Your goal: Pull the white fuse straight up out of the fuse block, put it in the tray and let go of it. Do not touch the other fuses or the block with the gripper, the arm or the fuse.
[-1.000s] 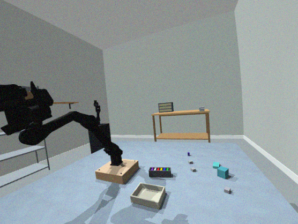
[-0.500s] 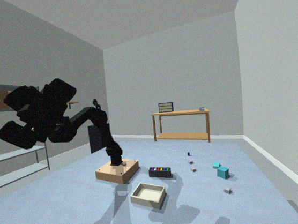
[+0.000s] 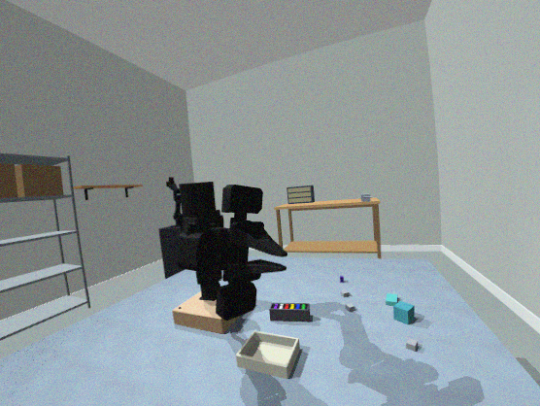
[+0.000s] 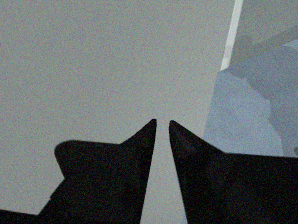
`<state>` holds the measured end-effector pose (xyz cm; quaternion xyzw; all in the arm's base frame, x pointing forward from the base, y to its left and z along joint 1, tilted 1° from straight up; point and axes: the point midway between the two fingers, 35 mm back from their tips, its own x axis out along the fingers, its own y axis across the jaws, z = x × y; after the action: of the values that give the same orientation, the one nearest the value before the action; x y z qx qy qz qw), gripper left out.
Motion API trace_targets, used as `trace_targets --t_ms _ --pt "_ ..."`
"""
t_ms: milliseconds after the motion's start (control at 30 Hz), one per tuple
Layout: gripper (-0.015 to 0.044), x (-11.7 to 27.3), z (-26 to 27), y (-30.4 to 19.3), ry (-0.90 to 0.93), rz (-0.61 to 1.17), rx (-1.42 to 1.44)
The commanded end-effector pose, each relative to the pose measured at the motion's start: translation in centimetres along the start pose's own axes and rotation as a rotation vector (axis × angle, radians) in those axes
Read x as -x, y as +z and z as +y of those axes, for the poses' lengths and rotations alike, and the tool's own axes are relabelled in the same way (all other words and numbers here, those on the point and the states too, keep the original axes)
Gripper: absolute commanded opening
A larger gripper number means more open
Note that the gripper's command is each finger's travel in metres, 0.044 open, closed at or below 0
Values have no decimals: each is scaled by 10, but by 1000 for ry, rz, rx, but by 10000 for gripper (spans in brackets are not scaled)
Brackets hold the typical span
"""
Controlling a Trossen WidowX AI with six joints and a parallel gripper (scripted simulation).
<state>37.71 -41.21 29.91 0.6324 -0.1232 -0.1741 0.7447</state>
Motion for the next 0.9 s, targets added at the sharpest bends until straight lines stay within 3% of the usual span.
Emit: trace_targets --t_ms 0,167,367,633,867 --pt "66 -8 -29 -60 -162 71 -83" --pt "66 1 -69 -141 -392 171 -139" --pt "66 41 -113 -230 -687 288 -132" --pt "66 137 -161 -316 -1085 428 7" --pt "66 238 -185 -347 -1401 522 244"
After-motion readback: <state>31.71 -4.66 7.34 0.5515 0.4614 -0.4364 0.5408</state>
